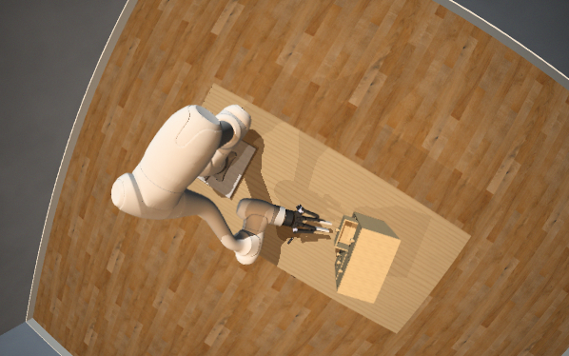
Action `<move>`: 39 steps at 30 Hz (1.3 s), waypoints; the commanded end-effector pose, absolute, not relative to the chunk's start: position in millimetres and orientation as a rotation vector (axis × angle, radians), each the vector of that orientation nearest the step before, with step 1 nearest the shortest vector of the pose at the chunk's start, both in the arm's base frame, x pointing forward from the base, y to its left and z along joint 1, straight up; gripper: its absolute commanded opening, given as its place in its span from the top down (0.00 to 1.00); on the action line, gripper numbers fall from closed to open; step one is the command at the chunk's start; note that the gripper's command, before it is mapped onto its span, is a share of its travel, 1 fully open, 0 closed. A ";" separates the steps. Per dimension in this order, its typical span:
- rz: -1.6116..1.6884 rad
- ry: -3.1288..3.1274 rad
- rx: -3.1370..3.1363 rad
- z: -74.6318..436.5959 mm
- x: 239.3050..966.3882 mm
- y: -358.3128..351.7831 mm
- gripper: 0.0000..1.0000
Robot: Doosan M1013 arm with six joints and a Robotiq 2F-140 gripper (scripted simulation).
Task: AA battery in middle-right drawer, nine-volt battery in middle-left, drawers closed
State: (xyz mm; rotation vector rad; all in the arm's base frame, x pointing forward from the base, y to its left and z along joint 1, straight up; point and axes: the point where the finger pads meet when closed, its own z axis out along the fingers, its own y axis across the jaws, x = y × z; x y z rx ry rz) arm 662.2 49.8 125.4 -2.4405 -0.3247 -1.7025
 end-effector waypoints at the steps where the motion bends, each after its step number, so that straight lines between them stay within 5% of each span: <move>1: -1.707 -0.333 -2.438 127.1 650.6 47.0 0.80; 39: -1.663 -0.338 -2.471 150.1 599.3 33.5 0.80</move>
